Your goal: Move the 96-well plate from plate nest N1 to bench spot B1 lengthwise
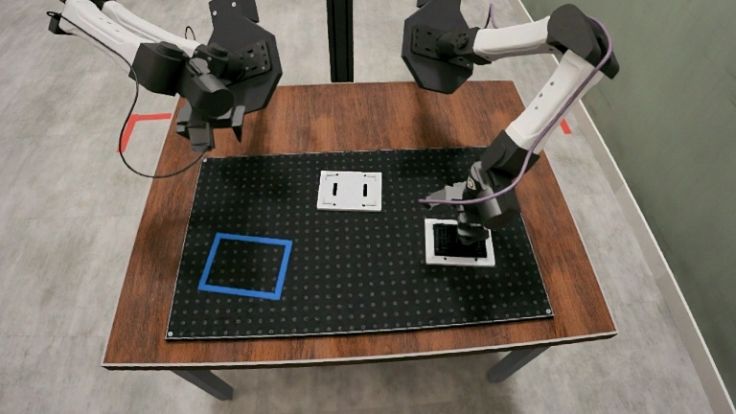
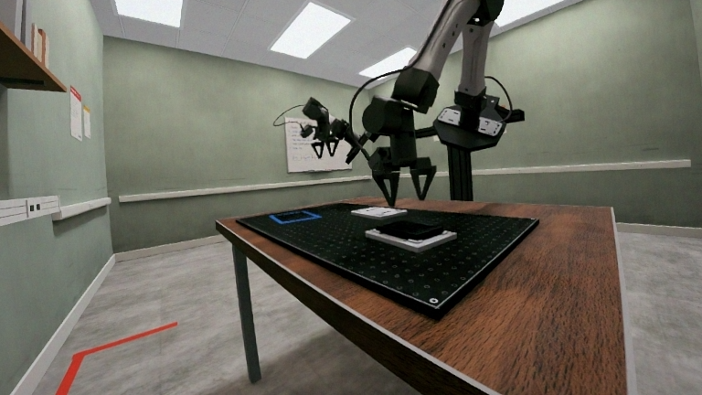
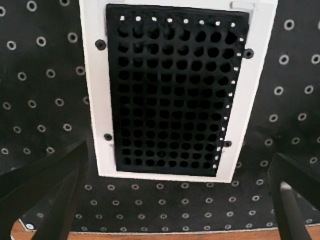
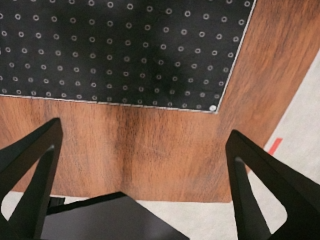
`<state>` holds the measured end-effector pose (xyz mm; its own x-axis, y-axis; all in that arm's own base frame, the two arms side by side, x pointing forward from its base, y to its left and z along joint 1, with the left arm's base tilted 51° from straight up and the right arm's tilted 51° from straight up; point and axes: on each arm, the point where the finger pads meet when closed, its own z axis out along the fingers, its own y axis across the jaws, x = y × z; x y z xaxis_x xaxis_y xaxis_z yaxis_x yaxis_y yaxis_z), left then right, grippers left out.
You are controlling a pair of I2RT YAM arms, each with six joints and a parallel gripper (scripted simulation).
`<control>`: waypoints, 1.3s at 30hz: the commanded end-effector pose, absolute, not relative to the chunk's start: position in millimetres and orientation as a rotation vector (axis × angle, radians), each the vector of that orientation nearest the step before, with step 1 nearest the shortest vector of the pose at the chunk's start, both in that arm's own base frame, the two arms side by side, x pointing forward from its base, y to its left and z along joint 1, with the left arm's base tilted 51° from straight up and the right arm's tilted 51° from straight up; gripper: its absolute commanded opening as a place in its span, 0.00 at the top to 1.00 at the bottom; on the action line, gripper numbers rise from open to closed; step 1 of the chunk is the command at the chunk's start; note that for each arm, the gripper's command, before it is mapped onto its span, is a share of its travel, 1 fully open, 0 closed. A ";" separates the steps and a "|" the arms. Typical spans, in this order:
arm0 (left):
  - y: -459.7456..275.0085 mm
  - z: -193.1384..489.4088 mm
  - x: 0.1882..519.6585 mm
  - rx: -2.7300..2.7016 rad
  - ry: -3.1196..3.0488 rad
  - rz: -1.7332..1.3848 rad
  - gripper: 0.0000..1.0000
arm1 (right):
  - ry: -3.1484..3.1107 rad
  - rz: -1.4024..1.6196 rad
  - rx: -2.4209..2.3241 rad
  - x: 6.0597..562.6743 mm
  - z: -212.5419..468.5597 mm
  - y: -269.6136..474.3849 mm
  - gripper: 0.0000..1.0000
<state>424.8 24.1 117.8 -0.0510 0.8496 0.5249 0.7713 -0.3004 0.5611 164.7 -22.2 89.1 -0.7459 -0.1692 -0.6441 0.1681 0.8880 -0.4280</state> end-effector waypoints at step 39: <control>54.6 82.6 473.6 2.084 1.790 1.293 0.00 | 2.320 -0.605 0.010 166.3 97.1 -20.9 0.00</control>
